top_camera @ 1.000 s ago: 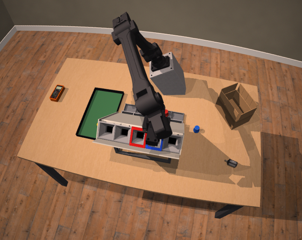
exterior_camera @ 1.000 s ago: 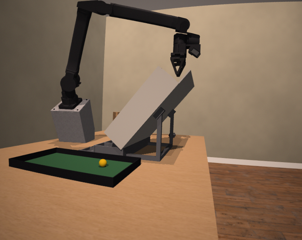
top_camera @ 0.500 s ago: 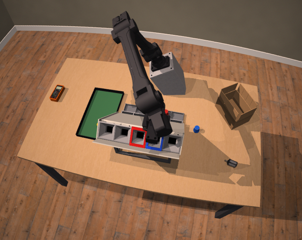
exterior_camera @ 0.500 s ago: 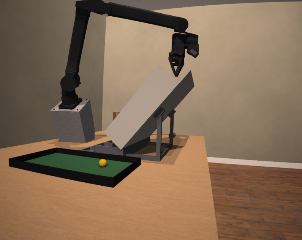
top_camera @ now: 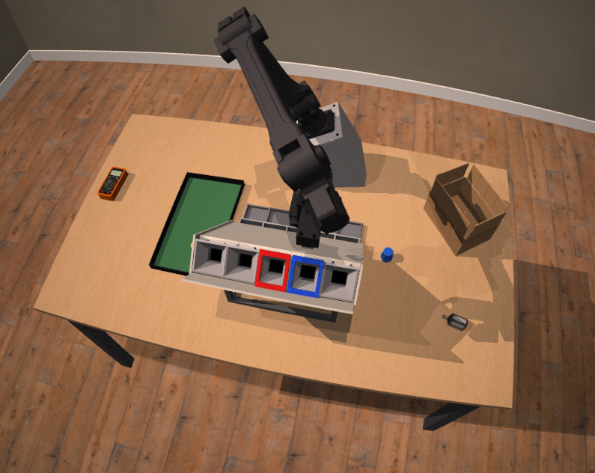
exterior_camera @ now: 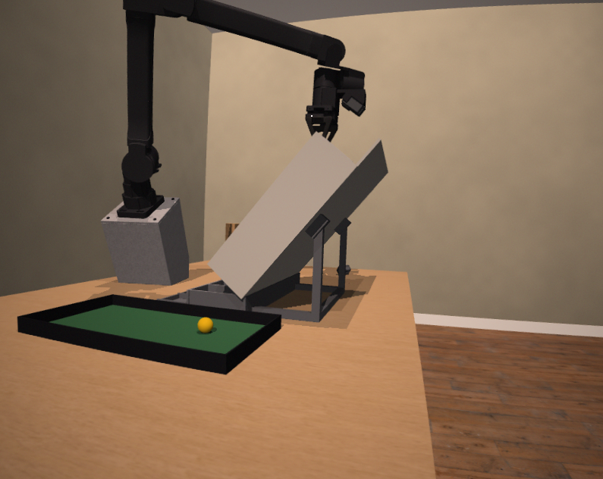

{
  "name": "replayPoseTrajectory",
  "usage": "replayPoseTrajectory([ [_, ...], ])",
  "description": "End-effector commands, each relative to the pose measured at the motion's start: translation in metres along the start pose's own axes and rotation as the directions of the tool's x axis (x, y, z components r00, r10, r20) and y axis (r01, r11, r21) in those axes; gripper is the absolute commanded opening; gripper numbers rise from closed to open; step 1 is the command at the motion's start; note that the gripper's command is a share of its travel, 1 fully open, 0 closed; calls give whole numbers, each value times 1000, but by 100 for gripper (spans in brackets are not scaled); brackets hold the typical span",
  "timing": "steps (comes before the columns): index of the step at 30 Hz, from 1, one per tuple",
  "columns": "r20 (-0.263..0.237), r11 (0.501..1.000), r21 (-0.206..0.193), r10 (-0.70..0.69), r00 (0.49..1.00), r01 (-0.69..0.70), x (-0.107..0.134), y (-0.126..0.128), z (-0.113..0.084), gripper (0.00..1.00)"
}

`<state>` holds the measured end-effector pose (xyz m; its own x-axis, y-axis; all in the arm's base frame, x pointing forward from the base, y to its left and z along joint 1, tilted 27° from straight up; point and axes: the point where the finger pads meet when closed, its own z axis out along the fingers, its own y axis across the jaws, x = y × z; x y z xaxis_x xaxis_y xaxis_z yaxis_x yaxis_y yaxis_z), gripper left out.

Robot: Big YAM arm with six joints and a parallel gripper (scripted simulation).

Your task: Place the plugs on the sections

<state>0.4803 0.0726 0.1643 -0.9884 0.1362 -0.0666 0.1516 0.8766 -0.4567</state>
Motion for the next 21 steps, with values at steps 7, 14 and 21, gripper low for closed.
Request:
replayPoseTrajectory([
  [7, 53, 999, -29, 35, 998, -34, 47, 4, -19, 56],
  [14, 52, 999, -29, 35, 998, -34, 76, 4, -17, 56],
  [21, 58, 998, -37, 59, 997, -57, 72, -1, -20, 56],
])
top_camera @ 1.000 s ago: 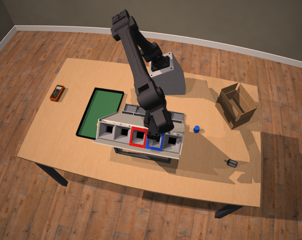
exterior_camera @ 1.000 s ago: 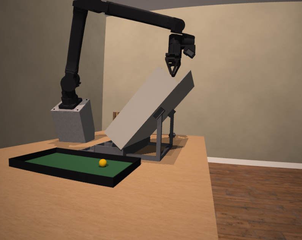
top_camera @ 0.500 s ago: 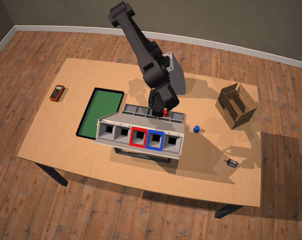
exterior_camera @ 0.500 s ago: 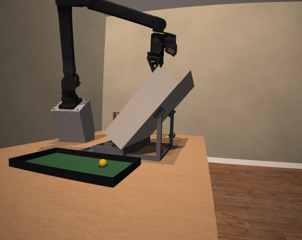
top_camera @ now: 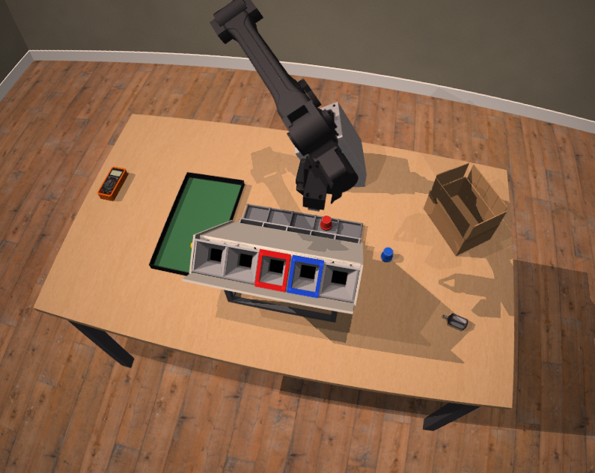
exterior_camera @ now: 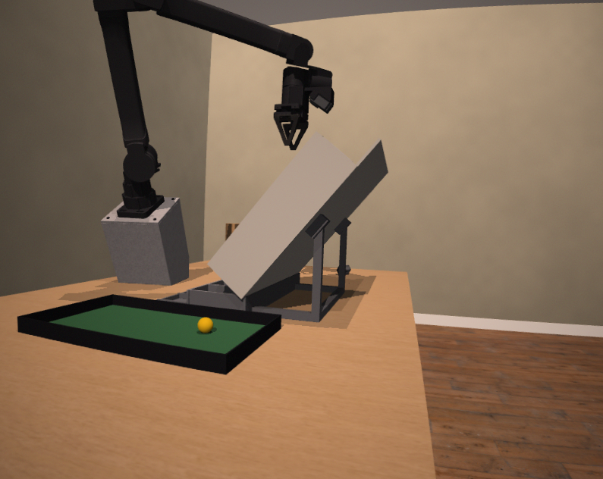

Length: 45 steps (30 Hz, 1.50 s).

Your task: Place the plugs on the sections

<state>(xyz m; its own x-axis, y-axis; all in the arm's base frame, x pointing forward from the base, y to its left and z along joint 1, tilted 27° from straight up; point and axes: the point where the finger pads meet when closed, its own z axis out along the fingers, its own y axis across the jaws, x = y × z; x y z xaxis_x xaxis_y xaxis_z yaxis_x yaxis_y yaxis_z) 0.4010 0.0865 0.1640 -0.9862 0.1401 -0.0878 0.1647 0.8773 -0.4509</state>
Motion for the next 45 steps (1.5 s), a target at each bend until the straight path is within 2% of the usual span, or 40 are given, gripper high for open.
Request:
replayPoseTrajectory([
  [1, 38, 999, -28, 42, 998, -41, -9, 0, -13, 56],
  [6, 33, 999, -19, 34, 999, -34, -1, -2, -7, 56],
  [17, 88, 1000, -17, 6, 996, -5, 16, -8, 3, 56],
  [31, 283, 1000, -15, 5, 959, -1, 81, -40, 48, 56],
  [33, 283, 1000, -15, 5, 959, -1, 81, -40, 48, 56],
  [39, 365, 1000, -14, 8, 931, -3, 109, -56, 69, 56],
  [45, 416, 1000, -13, 10, 909, -5, 128, -66, 83, 56],
])
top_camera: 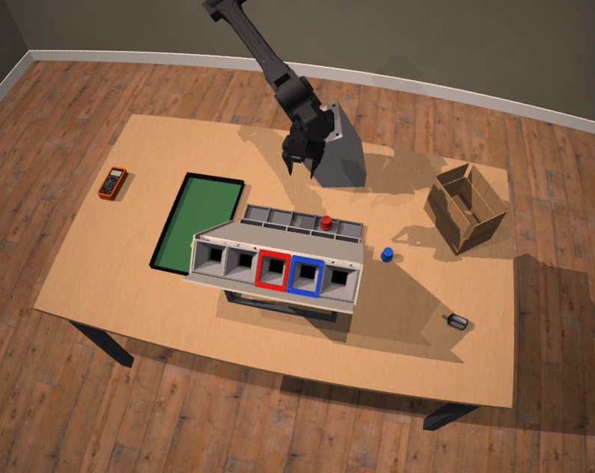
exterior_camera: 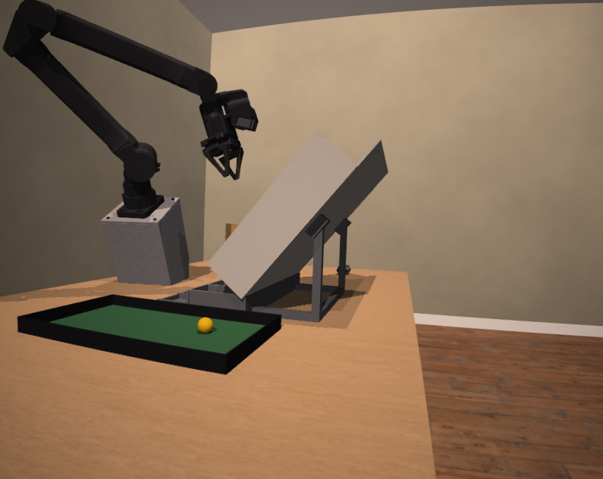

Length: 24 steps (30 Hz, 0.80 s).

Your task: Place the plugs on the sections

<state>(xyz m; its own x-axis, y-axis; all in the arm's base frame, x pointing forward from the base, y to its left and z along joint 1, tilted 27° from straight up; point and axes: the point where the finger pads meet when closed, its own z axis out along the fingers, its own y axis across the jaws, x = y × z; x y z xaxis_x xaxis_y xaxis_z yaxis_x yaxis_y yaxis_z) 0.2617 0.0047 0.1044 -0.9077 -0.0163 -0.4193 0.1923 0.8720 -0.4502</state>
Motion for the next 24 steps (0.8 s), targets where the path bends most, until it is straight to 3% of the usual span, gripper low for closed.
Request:
replayPoseTrajectory([
  [1, 58, 1000, -21, -12, 998, 13, -3, 0, -3, 56],
  [10, 74, 1000, -23, -12, 997, 14, 4, -2, -2, 56],
  [12, 87, 1000, -30, 0, 996, 3, -5, -2, -7, 56],
  [24, 85, 1000, -29, -2, 996, 5, -5, -2, -7, 56],
])
